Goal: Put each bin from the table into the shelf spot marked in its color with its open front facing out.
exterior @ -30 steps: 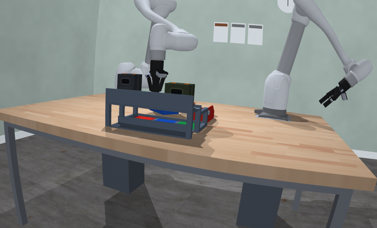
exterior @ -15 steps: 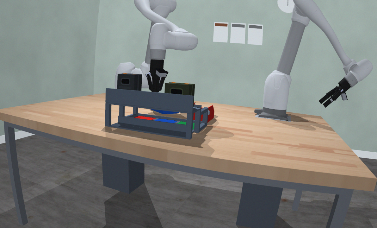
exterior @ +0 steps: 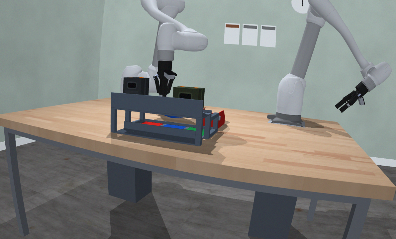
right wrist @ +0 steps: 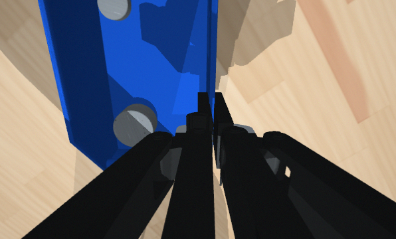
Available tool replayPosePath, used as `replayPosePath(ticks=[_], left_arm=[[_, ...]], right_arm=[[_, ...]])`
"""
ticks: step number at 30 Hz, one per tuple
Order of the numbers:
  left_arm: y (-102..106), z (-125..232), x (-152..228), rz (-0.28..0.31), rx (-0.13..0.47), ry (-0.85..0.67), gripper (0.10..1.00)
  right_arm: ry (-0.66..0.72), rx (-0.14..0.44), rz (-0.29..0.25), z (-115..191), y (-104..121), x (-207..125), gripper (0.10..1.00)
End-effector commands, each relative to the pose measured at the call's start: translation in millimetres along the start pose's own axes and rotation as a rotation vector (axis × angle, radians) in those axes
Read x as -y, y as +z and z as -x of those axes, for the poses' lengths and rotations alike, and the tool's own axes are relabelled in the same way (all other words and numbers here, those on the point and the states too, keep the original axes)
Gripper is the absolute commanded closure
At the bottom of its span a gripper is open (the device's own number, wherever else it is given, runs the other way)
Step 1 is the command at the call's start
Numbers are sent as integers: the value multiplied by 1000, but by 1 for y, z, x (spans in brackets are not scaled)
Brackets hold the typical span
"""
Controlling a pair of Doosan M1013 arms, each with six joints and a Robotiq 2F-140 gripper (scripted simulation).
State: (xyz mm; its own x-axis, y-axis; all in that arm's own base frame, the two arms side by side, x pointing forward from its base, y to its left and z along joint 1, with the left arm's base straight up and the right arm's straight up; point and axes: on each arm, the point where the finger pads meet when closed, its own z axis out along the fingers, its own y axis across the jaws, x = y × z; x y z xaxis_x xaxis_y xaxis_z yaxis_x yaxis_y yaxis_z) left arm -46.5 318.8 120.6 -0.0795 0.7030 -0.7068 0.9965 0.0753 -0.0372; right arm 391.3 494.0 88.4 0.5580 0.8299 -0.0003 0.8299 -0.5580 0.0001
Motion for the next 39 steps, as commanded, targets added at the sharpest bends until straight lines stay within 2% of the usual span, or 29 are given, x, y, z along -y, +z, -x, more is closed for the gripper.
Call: replayPosePath(ticks=[1, 39], left_arm=[[0, 0, 0, 0, -1, 0, 98], [0, 0, 0, 0, -1, 0, 98]], right_arm=[[0, -1, 0, 0, -3, 0, 999], [0, -1, 0, 0, -43, 0, 999]])
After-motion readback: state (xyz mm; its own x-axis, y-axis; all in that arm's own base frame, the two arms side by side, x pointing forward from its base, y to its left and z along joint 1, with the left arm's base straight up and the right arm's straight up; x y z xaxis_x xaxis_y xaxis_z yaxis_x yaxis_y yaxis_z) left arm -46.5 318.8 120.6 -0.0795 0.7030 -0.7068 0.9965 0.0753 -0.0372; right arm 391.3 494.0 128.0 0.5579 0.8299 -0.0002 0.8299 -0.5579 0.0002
